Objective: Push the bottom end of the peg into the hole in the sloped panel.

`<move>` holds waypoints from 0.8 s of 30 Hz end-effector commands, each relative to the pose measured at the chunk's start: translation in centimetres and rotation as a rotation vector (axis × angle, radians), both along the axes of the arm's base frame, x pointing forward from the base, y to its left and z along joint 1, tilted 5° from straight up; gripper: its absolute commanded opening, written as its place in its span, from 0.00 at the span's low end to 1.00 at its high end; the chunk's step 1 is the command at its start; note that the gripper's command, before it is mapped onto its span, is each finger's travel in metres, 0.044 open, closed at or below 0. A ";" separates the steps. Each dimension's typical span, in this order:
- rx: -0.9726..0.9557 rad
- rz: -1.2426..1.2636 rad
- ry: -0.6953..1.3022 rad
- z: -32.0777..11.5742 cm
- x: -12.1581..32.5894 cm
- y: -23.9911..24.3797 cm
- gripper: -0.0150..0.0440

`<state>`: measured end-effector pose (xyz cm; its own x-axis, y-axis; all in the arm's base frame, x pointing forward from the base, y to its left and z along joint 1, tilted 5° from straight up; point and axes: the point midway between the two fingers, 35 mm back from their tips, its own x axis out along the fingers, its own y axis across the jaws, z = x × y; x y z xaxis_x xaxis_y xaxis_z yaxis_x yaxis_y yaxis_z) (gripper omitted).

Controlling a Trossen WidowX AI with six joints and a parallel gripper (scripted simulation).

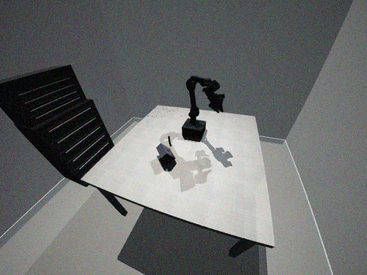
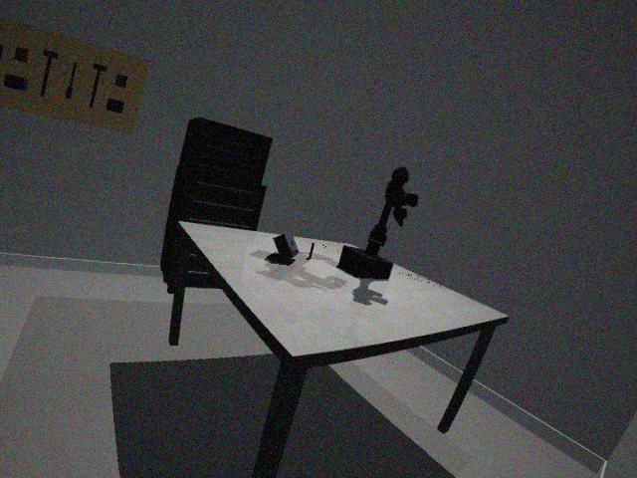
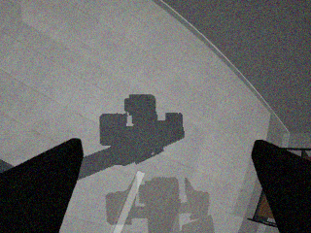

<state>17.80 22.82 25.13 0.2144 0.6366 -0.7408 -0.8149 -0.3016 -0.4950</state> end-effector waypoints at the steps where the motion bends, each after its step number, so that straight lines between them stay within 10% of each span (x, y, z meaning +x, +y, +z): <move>1: -0.015 -0.087 0.039 -0.8 1.5 -0.6 1.00; 24: -0.096 -0.608 0.258 -5.8 9.0 -7.4 1.00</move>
